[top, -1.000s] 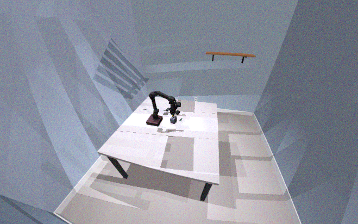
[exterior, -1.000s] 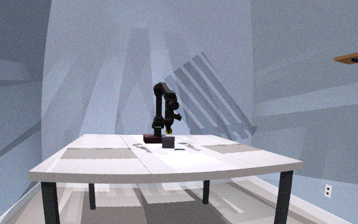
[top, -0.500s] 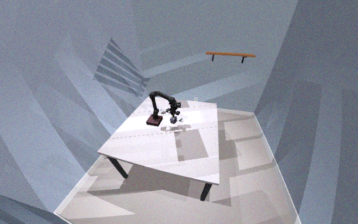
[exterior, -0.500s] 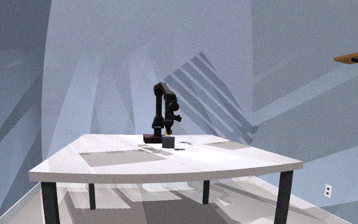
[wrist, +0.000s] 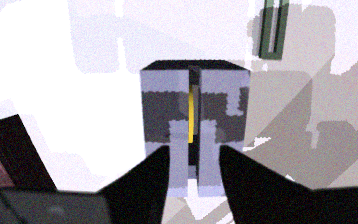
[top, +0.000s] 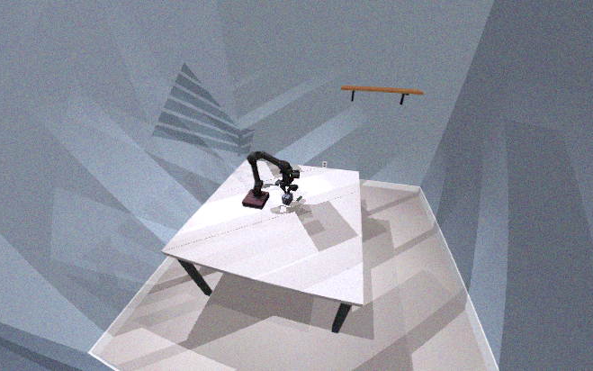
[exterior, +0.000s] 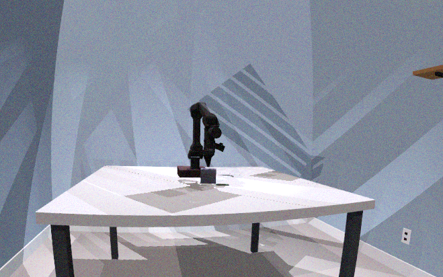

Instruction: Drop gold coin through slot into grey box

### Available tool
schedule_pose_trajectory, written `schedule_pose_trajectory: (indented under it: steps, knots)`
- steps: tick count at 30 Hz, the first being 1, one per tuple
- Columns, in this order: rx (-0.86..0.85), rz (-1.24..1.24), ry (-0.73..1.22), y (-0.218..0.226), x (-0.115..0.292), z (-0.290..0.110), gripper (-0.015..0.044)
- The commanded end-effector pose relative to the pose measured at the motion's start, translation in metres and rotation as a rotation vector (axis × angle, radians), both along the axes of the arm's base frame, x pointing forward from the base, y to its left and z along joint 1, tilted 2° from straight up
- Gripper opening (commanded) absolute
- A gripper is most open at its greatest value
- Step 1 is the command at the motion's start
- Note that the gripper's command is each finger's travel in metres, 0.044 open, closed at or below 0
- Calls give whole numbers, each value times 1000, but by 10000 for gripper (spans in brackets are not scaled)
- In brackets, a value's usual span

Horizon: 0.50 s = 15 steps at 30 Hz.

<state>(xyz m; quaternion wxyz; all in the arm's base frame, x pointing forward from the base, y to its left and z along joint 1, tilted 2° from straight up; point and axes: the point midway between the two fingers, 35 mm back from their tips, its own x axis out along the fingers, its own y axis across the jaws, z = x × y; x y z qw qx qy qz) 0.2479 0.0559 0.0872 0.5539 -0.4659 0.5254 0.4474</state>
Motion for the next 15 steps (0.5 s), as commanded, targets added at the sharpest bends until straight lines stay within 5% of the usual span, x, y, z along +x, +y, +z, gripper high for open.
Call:
schedule_pose_trajectory:
  steps: [1,7,15]
  knots:
    - [0,0,-1,0,0,0,161]
    - [0,0,-1,0,0,0,161]
    - [0,0,0,0,-1,20,371]
